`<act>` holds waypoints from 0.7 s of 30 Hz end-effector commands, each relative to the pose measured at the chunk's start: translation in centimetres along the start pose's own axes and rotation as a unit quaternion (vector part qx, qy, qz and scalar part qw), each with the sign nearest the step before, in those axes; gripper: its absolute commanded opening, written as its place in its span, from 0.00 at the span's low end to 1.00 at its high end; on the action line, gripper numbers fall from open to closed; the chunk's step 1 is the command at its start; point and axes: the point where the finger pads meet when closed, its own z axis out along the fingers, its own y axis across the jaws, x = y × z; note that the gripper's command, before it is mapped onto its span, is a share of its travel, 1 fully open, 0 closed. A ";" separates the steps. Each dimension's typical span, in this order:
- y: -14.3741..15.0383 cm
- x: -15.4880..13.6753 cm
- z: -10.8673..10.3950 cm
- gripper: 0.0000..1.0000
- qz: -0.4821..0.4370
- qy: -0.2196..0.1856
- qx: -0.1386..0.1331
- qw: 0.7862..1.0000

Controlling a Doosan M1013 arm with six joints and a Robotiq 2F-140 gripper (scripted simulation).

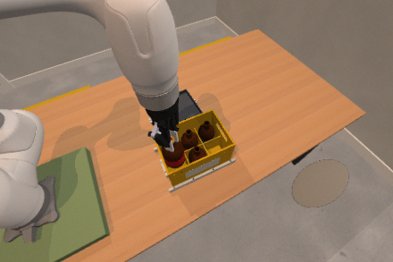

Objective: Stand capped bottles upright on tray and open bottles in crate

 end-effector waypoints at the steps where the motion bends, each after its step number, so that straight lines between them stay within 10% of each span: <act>1: 0.0 0.0 -0.4 0.00 0.000 0.000 0.000 1.000; 21: 1.7 0.1 -2.8 0.00 0.000 0.000 0.000 1.000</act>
